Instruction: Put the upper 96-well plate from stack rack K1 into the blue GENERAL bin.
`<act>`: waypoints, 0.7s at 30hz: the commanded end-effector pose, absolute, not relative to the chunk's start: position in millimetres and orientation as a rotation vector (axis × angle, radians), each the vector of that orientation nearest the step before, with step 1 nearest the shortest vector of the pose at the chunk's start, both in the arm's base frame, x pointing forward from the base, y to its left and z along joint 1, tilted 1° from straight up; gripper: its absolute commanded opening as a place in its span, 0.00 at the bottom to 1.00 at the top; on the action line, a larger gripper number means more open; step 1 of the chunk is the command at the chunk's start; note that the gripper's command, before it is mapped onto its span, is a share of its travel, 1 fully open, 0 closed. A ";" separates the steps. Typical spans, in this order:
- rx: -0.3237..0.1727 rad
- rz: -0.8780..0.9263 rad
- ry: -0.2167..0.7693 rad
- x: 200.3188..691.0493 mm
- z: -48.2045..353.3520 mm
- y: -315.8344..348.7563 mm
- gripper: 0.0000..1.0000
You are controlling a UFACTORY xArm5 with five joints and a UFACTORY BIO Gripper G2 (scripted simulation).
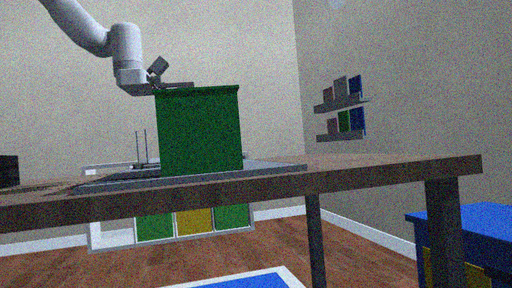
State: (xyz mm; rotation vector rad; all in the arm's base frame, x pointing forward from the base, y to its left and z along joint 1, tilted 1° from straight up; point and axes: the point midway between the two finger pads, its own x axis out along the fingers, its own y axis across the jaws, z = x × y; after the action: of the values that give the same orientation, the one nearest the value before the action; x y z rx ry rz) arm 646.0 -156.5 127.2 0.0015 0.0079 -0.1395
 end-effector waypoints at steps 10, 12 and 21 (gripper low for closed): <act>0.007 -0.139 0.004 654.3 127.5 -182.4 0.00; 0.007 -0.139 0.004 654.4 127.5 -182.4 0.00; 0.007 -0.139 0.004 654.2 127.5 -181.9 0.00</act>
State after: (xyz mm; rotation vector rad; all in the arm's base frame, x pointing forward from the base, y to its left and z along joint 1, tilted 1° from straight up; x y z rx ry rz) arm 653.6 -182.0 125.8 0.0021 0.0087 -0.1387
